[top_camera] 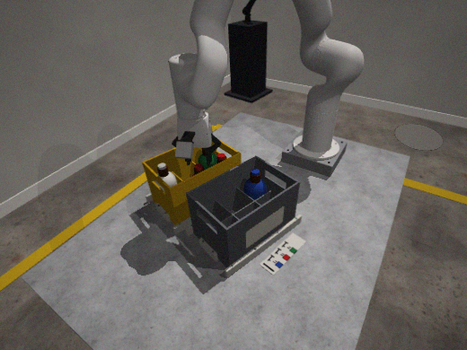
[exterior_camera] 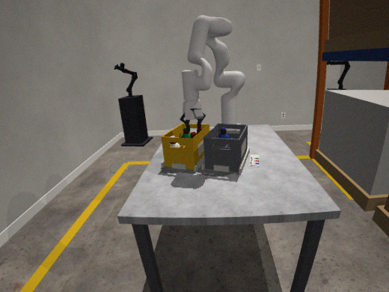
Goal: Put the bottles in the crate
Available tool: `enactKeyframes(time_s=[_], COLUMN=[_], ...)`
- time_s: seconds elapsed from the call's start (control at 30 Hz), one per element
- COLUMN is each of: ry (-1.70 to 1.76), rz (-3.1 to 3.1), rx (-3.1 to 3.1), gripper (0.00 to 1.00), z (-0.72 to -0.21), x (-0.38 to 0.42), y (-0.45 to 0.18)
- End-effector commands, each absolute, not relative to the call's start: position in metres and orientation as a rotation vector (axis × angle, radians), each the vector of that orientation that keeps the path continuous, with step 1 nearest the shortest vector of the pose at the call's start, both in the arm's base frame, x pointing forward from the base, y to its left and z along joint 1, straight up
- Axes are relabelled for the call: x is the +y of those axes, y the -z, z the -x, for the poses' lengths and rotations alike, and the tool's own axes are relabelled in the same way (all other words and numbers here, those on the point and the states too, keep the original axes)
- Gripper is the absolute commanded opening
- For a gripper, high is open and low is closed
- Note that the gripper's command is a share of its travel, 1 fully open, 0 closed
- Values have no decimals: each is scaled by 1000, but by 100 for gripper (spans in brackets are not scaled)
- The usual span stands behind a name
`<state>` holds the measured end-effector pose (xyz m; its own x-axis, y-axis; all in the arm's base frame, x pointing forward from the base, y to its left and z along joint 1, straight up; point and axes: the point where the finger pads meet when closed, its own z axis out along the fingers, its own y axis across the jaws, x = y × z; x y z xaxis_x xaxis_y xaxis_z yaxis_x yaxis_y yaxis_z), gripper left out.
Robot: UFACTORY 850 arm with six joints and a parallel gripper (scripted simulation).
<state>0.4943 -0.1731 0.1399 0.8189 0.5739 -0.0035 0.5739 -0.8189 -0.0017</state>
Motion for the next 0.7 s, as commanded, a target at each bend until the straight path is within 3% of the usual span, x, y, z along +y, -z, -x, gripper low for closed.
enactKeyframes(time_s=[0.0,0.67], ry=[-3,-3], rz=[2997,2997], rx=[-945,-945], gripper=[65,65], z=[-495,-495], x=[-173,-173], y=[-136,-112])
